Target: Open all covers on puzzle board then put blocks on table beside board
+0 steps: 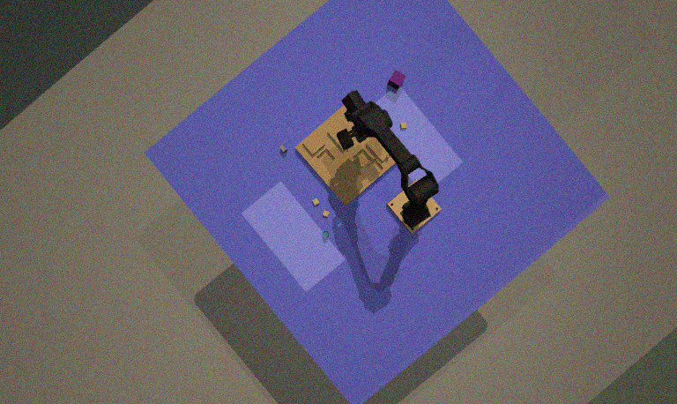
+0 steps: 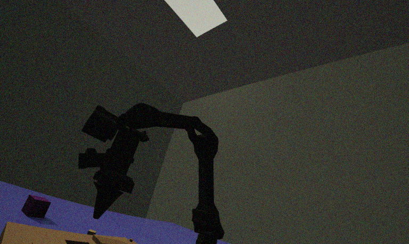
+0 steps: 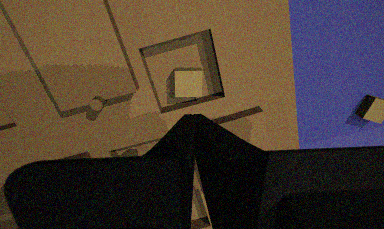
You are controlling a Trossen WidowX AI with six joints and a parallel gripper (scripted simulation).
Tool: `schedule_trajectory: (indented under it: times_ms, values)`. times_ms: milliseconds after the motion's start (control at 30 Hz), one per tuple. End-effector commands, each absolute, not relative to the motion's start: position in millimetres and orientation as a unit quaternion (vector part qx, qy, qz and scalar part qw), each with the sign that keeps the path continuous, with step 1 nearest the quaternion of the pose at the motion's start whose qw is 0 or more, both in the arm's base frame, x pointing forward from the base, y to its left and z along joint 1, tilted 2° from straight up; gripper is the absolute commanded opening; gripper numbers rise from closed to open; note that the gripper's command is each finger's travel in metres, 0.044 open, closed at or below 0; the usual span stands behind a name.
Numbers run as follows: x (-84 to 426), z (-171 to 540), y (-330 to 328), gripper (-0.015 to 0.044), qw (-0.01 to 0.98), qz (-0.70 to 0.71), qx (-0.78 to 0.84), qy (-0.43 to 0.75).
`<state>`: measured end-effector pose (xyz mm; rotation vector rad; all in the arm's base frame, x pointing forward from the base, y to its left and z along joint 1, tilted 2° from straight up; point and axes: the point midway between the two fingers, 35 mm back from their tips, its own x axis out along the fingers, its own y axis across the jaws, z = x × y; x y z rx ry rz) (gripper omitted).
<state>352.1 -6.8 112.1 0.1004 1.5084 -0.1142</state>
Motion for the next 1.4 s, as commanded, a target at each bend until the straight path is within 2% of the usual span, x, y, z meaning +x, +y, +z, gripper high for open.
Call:
schedule_trajectory:
  times_ms: [0, 267, 1367]
  values:
    - [352.3, 99.7, -7.3, 0.0, 0.724, -0.057, 0.047, 0.686]
    - [356.1, 65.4, -8.2, 0.0, 0.724, -0.057, 0.046, 0.686]
    - [365.6, 50.2, -5.8, 0.0, 0.724, -0.056, 0.046, 0.686]
